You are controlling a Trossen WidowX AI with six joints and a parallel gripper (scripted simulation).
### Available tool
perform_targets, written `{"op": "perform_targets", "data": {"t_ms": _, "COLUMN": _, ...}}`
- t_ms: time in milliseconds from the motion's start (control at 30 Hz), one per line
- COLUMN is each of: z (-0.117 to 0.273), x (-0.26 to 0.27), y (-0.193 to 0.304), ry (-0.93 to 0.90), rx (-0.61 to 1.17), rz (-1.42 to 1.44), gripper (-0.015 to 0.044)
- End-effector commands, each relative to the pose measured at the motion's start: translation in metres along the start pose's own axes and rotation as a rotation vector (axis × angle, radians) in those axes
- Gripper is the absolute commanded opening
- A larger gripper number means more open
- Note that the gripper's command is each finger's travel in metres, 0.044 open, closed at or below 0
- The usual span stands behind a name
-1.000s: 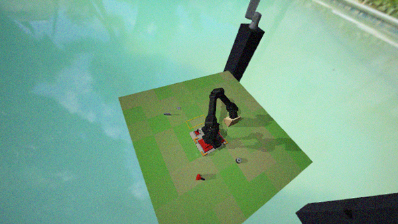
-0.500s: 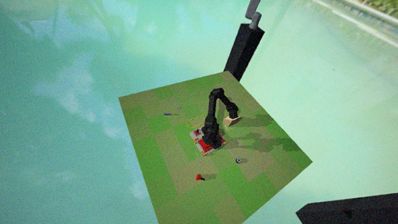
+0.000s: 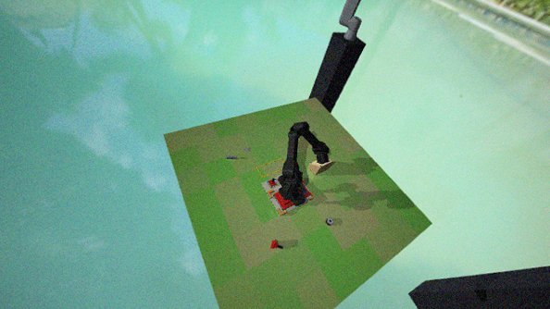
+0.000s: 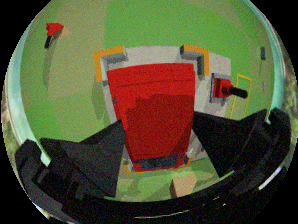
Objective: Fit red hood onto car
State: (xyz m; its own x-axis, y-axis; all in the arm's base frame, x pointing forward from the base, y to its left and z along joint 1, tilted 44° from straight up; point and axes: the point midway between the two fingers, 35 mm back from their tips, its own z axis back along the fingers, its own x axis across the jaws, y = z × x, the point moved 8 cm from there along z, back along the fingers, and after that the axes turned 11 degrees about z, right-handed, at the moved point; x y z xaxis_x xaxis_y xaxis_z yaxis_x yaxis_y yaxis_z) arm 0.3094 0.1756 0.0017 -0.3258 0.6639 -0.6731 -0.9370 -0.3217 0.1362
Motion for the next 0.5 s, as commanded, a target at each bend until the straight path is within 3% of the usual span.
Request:
{"op": "perform_targets", "data": {"t_ms": 0, "z": -0.0023, "x": 0.0001, "y": 0.0001, "ry": 0.004, "rx": -0.001, "rz": 0.003, "gripper": 0.0000}}
{"op": "perform_targets", "data": {"t_ms": 367, "z": -0.0029, "x": 0.0000, "y": 0.0000, "ry": 0.001, "rx": 0.000, "rz": 0.000, "gripper": 0.0000}}
{"op": "perform_targets", "data": {"t_ms": 467, "z": -0.0035, "x": 0.0001, "y": 0.0001, "ry": 0.001, "rx": 0.000, "rz": 0.000, "gripper": 0.0079}}
